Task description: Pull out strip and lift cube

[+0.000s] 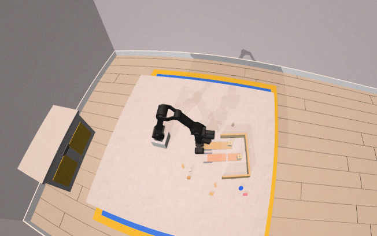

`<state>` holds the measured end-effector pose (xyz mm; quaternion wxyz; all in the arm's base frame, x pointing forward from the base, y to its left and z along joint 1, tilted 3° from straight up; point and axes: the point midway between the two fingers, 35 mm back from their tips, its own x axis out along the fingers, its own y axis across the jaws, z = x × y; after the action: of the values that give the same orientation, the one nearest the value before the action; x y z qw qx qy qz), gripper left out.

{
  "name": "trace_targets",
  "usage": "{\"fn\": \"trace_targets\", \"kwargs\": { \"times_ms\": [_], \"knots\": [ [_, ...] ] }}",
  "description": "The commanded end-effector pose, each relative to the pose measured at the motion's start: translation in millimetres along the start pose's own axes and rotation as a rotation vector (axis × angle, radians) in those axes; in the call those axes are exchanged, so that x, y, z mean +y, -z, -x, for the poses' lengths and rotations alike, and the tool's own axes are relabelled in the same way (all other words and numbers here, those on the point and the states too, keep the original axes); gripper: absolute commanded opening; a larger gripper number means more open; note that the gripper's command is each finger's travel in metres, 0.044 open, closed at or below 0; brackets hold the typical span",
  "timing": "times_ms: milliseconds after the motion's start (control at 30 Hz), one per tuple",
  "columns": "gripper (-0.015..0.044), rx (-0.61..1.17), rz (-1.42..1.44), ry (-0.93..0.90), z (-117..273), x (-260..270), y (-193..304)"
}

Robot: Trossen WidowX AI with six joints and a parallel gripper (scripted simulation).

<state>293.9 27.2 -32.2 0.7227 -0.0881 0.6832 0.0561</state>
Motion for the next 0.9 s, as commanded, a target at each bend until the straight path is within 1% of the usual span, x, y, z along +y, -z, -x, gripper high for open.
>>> {"fn": "trace_targets", "kwargs": {
  "times_ms": [0, 867],
  "knots": [
    [0.0000, 0.032, 0.002, -0.001, -5.2, -0.4, 16.4],
    [0.0000, 0.034, 0.002, -0.001, -4.6, -1.4, 49.4]
  ]
}}
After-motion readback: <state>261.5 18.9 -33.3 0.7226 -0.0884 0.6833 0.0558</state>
